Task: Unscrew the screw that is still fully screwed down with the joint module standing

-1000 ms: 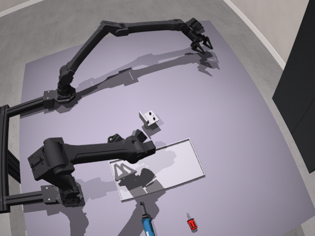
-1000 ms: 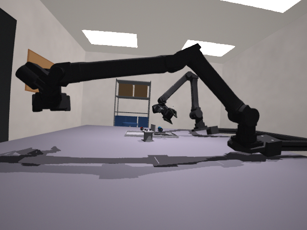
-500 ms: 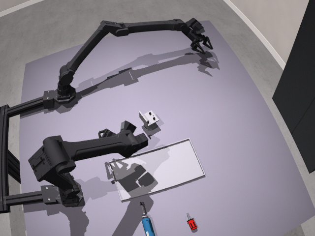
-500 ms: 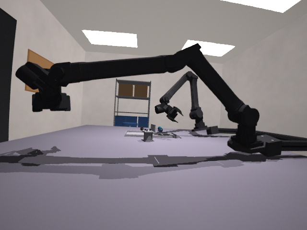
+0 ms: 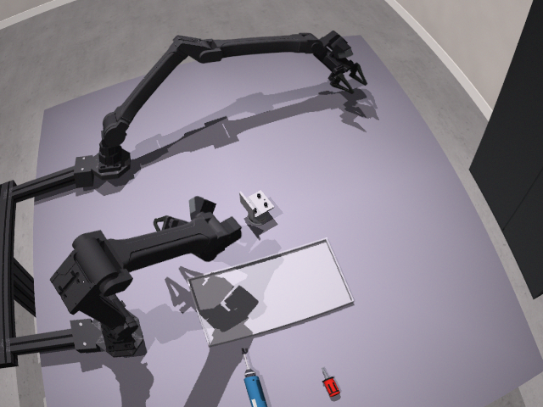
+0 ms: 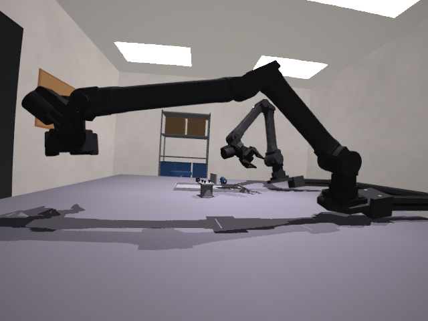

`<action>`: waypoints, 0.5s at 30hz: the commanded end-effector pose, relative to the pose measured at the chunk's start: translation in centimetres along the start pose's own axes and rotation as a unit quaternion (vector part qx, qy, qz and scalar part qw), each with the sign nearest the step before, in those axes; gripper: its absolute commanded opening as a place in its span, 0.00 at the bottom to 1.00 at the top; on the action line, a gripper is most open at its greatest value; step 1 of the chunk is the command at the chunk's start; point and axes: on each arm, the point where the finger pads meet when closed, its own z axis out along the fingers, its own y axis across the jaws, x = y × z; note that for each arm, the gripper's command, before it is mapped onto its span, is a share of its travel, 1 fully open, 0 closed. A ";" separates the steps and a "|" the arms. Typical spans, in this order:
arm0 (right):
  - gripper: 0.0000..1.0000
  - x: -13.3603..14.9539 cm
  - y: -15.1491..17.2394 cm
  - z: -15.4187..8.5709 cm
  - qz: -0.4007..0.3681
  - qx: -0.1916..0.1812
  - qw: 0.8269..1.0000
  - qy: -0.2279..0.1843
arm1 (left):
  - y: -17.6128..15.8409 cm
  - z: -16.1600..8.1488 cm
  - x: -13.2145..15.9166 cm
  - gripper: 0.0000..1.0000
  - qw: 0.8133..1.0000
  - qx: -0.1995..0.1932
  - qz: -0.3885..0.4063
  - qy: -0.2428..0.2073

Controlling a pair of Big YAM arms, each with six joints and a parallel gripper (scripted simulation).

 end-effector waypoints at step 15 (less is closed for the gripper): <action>0.65 -0.8 2.8 2.8 -0.107 -0.061 0.992 0.008 | 0.9 0.2 -1.1 0.86 1.000 -0.003 0.015 -0.006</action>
